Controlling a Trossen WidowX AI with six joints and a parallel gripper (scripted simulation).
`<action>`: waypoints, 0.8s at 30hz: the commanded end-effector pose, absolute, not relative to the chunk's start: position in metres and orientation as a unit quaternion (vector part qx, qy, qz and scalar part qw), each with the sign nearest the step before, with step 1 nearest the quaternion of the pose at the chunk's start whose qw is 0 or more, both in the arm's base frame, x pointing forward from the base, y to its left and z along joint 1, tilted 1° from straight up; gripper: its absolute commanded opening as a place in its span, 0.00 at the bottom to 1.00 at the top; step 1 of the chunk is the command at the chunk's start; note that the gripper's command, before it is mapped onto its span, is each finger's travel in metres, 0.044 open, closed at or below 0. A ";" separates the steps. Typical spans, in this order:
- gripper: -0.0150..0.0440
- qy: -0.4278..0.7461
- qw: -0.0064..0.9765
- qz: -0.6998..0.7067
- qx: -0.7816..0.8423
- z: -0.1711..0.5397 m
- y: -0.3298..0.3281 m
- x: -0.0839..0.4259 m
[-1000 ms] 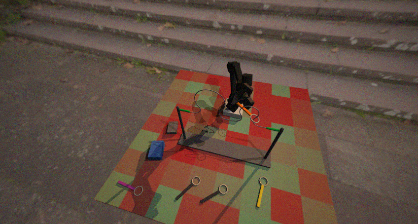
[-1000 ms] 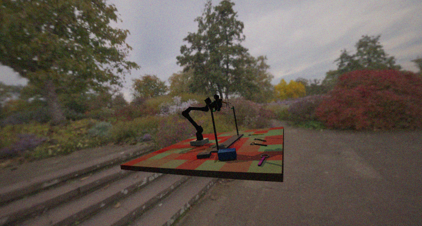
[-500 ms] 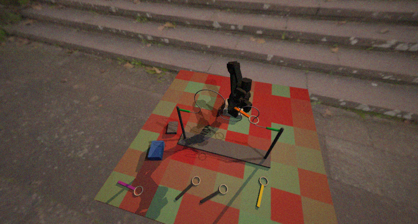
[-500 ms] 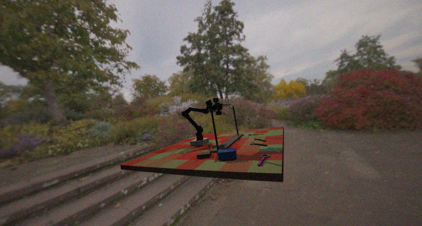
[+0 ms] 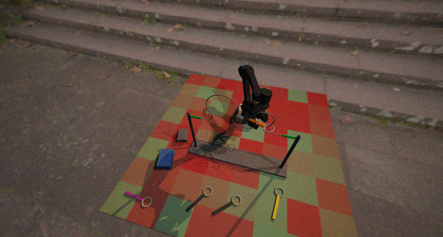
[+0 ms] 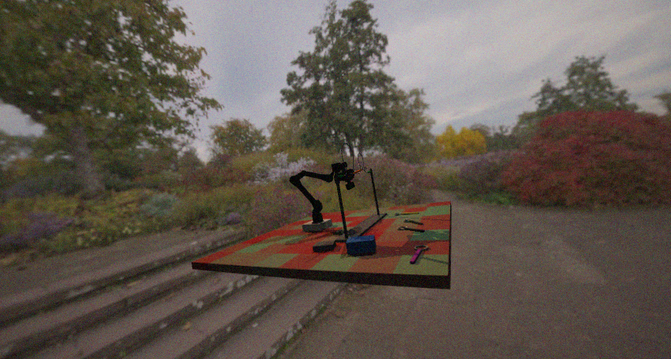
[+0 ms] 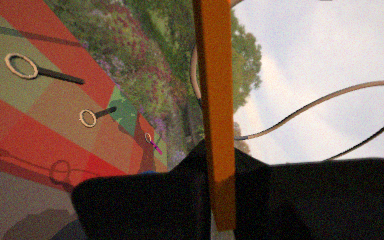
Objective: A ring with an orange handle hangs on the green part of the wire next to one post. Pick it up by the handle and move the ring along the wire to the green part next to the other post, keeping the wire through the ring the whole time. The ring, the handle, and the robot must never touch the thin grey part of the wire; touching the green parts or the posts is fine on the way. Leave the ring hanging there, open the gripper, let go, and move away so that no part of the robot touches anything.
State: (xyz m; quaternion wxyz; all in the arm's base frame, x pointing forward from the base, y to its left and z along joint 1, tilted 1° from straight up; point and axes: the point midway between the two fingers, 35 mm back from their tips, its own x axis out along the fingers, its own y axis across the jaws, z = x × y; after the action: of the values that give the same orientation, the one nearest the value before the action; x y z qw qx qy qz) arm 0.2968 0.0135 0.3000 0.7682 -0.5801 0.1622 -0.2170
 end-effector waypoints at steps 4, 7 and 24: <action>0.00 0.164 0.816 -0.199 -0.517 0.275 0.020 0.301; 0.00 0.154 0.839 -0.184 -0.489 0.264 0.024 0.306; 0.00 0.173 0.925 -0.144 -0.307 0.215 0.067 0.311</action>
State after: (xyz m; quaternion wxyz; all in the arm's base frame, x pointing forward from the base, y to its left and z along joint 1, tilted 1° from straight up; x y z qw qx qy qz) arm 0.3090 0.0580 0.2177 0.9116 -0.3410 0.1736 -0.1501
